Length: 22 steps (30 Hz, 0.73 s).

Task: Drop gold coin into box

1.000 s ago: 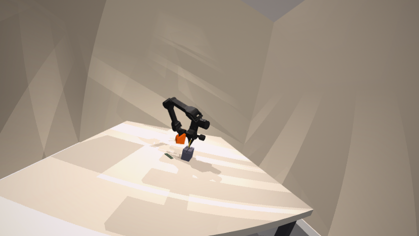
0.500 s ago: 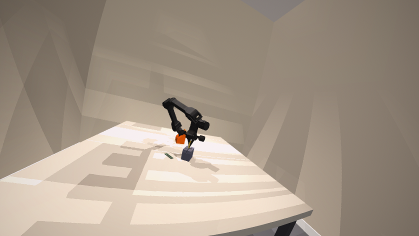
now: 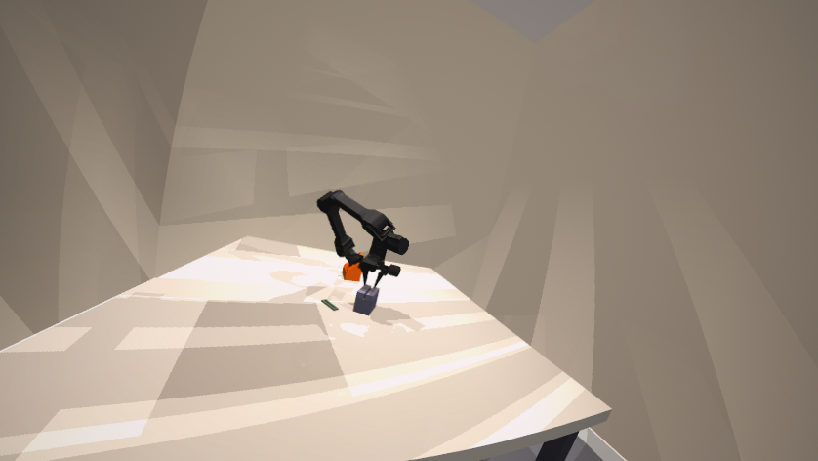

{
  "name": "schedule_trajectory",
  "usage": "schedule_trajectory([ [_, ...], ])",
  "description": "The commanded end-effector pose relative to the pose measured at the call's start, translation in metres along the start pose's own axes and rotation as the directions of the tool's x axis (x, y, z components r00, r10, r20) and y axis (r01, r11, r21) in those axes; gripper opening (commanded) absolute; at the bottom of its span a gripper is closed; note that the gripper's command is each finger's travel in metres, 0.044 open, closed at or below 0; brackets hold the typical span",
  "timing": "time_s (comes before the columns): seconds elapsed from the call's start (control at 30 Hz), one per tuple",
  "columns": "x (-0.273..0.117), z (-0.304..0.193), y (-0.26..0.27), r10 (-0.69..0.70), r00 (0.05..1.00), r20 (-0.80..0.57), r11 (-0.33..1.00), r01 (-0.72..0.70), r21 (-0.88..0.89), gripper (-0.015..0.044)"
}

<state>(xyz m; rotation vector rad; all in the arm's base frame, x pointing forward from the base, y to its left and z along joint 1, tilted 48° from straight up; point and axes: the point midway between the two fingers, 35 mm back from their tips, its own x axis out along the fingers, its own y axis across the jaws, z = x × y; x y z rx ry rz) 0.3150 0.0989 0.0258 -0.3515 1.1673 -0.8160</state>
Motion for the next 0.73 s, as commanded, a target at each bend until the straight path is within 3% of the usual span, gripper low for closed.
schedule_trajectory([
  [0.0,-0.007,0.000,0.000,0.002,1.000,0.000,1.000,-0.002,0.001,0.0239],
  [0.27,-0.027,0.000,0.000,0.000,1.000,-0.001,1.000,0.000,-0.001,0.0440],
  [0.37,-0.058,-0.002,-0.004,-0.008,1.000,-0.001,1.000,0.008,-0.004,0.0440],
  [0.7,-0.061,-0.002,-0.004,-0.009,1.000,-0.001,1.000,0.009,-0.004,0.0440],
])
